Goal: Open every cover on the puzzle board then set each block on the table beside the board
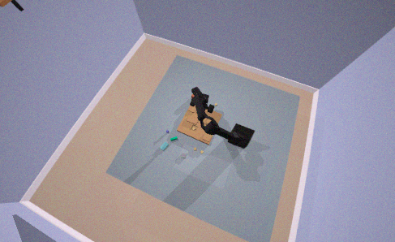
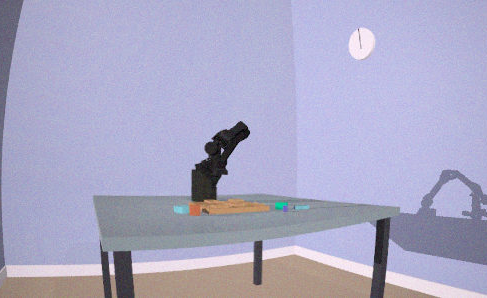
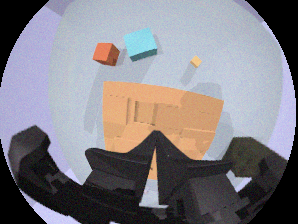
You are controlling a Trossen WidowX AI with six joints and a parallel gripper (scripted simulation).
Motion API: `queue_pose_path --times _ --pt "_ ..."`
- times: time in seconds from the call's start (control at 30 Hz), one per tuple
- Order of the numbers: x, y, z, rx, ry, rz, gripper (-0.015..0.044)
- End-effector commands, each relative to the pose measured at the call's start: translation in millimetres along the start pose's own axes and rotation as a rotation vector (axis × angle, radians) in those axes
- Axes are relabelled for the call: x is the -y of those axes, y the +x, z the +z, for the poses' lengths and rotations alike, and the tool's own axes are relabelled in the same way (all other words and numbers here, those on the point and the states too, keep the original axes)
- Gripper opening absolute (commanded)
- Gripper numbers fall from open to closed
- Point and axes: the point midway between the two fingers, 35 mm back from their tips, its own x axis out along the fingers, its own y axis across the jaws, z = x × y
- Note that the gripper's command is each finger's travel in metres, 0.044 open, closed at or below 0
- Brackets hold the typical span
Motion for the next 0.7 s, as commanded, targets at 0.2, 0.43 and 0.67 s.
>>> queue_pose_path --times 0.2,0.43,0.67 --pt "-10 0 -56 -0.019 0.209 0.005 0.0" --pt "-12 1 -97 -0.036 0.368 0.002 0.0" --pt "-10 2 -137 -0.058 0.528 -0.009 0.0"
